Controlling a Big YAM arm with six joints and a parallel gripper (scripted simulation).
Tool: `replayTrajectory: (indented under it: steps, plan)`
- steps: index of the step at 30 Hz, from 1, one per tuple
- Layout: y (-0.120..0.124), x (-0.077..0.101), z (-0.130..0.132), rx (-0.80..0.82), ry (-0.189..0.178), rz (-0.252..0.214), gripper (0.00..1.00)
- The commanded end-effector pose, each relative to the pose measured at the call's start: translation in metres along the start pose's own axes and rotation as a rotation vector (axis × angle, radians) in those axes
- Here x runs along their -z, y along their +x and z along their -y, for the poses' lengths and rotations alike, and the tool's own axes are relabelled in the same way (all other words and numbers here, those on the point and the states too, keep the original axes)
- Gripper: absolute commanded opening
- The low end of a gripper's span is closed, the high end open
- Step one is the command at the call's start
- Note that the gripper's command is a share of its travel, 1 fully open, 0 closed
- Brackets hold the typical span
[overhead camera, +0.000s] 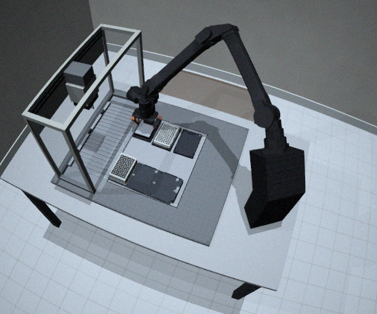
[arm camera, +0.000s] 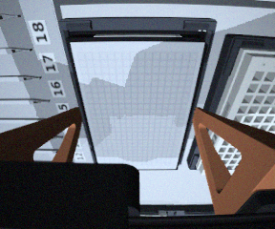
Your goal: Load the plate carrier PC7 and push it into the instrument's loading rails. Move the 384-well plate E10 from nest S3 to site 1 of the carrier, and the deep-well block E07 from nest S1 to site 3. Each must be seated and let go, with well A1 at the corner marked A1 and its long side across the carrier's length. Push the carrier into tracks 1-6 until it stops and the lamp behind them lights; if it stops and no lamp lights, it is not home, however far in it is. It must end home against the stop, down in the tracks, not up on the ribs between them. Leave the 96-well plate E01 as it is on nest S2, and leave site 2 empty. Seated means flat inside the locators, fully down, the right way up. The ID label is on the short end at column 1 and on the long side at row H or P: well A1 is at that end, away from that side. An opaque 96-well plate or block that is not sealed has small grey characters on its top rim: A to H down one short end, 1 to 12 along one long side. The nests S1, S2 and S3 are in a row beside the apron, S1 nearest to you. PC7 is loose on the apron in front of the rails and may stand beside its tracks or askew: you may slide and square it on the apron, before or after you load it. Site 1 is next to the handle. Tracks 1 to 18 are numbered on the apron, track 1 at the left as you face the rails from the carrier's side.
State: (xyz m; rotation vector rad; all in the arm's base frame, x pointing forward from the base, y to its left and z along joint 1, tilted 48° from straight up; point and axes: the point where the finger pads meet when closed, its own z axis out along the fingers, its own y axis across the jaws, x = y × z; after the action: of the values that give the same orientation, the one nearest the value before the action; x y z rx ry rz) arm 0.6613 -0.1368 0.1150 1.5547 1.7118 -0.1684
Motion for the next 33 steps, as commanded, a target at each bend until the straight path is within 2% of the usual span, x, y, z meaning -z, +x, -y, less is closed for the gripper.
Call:
replayTrajectory:
  steps: [1,33]
  plan:
    - [-0.0008,-0.0006,-0.014,-0.001,-0.021,0.003,1.0]
    - [0.0001,-0.0045,-0.0128,-0.001,-0.018,0.003,1.0]
